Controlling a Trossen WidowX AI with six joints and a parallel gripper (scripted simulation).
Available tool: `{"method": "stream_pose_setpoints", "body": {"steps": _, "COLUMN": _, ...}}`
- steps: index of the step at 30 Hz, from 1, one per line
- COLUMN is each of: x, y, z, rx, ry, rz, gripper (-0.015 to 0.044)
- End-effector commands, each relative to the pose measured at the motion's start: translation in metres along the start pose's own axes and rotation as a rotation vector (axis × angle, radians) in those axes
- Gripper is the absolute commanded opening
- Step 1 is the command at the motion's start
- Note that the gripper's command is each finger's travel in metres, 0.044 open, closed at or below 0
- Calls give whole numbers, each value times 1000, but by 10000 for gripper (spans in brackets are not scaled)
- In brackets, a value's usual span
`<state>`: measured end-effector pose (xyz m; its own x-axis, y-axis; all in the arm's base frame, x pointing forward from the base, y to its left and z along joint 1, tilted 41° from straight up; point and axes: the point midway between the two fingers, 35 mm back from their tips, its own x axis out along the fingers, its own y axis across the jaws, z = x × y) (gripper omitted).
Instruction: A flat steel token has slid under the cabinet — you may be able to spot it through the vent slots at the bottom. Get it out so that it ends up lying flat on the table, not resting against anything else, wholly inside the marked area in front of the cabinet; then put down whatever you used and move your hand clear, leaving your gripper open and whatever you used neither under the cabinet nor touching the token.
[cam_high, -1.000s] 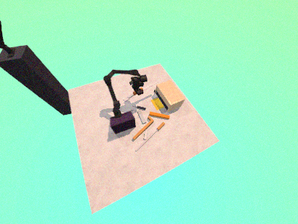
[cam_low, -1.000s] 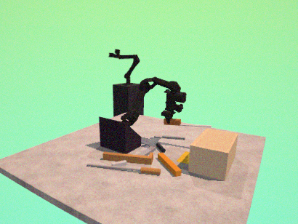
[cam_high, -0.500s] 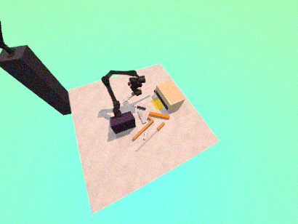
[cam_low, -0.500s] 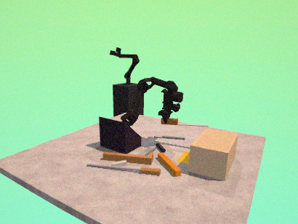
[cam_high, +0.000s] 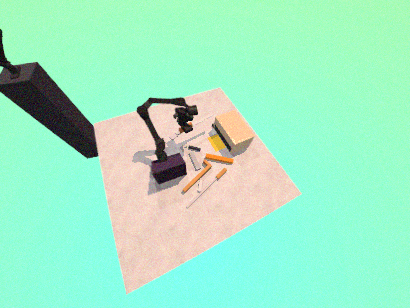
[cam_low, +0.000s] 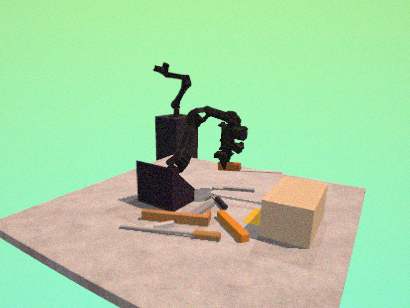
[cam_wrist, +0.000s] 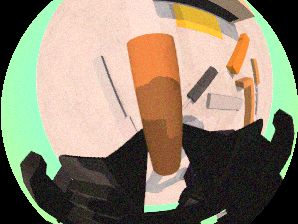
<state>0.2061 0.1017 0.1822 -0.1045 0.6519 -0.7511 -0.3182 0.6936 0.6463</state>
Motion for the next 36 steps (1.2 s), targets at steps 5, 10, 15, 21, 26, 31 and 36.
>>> {"method": "stream_pose_setpoints", "body": {"steps": 5, "x": -3, "y": 0, "z": 0, "rx": 40, "ry": -17, "rz": -5, "gripper": 0}}
{"method": "stream_pose_setpoints", "body": {"steps": 10, "x": -3, "y": 0, "z": 0, "rx": 80, "ry": -17, "rz": -5, "gripper": 0}}
{"method": "stream_pose_setpoints", "body": {"steps": 15, "x": -3, "y": 0, "z": 0, "rx": 120, "ry": -17, "rz": -4, "gripper": 0}}
{"method": "stream_pose_setpoints", "body": {"steps": 21, "x": -3, "y": 0, "z": 0, "rx": 168, "ry": -17, "rz": -4, "gripper": 0}}
{"method": "stream_pose_setpoints", "body": {"steps": 26, "x": -3, "y": 0, "z": 0, "rx": 207, "ry": -17, "rz": -4, "gripper": 0}}
{"method": "stream_pose_setpoints", "body": {"steps": 31, "x": -3, "y": 0, "z": 0, "rx": 246, "ry": -17, "rz": -3, "gripper": 0}}
{"method": "stream_pose_setpoints", "body": {"steps": 36, "x": -3, "y": 0, "z": 0, "rx": 286, "ry": -17, "rz": -3, "gripper": 0}}
